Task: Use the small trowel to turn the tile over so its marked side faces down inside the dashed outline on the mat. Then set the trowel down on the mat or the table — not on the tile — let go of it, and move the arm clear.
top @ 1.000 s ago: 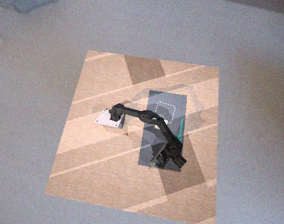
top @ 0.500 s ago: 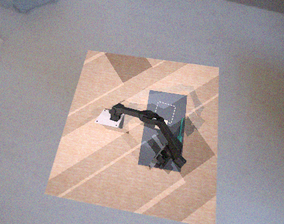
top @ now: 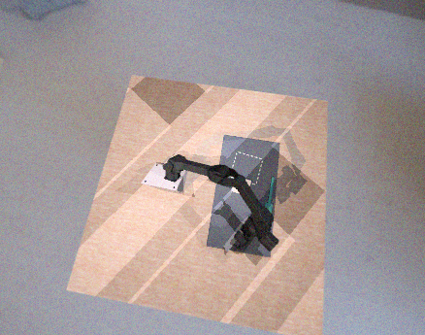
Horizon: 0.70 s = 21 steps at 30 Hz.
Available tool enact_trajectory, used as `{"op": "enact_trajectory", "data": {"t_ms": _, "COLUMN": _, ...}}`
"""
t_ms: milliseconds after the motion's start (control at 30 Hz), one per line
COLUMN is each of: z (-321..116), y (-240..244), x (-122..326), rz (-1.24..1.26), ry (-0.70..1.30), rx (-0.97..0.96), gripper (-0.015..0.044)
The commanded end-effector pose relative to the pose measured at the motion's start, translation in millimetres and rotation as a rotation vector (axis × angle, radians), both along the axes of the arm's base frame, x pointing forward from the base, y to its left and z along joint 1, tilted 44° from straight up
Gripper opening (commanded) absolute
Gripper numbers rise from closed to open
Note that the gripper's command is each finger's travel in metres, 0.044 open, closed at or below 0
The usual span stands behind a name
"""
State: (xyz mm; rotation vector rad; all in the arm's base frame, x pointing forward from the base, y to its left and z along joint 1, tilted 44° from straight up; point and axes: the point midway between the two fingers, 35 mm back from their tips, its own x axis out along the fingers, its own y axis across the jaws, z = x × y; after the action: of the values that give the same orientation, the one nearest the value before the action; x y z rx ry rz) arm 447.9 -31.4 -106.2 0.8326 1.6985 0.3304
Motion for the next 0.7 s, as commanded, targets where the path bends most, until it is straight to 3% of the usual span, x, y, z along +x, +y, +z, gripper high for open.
{"op": "enact_trajectory", "data": {"t_ms": 0, "z": 0.4, "y": 4.5, "x": -0.3, "rz": 0.009, "ry": 0.000, "rx": 0.006, "gripper": 0.0100}}
{"op": "enact_trajectory", "data": {"t_ms": 667, "z": 2.1, "y": 1.6, "x": -4.1, "rz": 0.003, "ry": 0.000, "rx": 0.002, "gripper": 0.0100}}
